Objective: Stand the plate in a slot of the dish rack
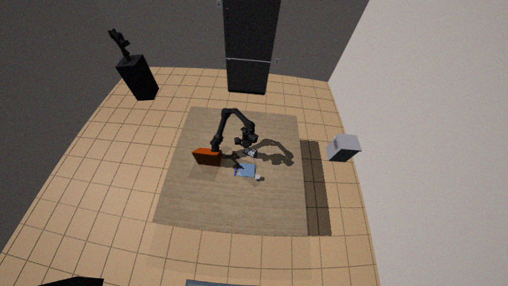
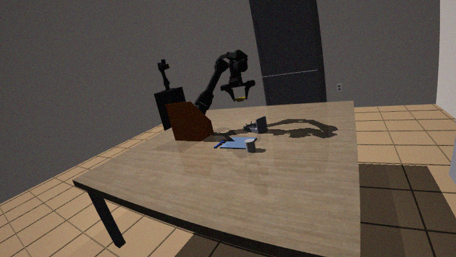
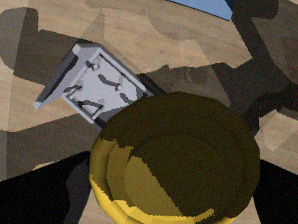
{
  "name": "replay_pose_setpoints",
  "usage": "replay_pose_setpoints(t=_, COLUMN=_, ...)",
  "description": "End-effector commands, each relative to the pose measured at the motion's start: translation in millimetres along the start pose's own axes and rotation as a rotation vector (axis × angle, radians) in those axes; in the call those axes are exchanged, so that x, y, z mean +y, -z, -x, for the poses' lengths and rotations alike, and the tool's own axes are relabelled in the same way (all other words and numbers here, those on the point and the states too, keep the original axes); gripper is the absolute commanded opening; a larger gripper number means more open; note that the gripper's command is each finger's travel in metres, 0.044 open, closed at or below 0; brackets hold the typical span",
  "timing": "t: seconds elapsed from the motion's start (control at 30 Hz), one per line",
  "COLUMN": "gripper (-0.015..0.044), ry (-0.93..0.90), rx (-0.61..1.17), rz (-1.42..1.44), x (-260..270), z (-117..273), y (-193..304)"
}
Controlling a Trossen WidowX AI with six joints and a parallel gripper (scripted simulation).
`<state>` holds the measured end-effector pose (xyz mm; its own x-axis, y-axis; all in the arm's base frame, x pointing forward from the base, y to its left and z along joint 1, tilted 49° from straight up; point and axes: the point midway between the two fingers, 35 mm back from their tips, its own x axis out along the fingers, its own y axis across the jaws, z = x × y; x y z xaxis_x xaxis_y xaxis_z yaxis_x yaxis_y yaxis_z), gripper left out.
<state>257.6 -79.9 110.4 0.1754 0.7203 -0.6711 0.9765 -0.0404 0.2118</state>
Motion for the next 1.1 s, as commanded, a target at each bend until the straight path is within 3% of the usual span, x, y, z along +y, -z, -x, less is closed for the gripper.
replay_pose_setpoints(t=0.0, gripper=0.0000, ry=-0.004, rx=0.003, rz=-0.124, x=-3.3, z=-0.4, y=16.5)
replay_pose_setpoints(t=0.57, gripper=0.0000, ry=0.002, rx=0.019, rz=-0.685, x=-21.1, z=-7.7, y=76.1)
replay_pose_setpoints(t=0.77, gripper=0.0000, ry=0.011, rx=0.006, rz=-0.684, x=-22.5, z=-10.2, y=75.8)
replay_pose_setpoints(t=1.07, gripper=0.0000, ry=0.123, rx=-0.176, rz=-0.588, x=-36.9, z=-38.8, y=63.6)
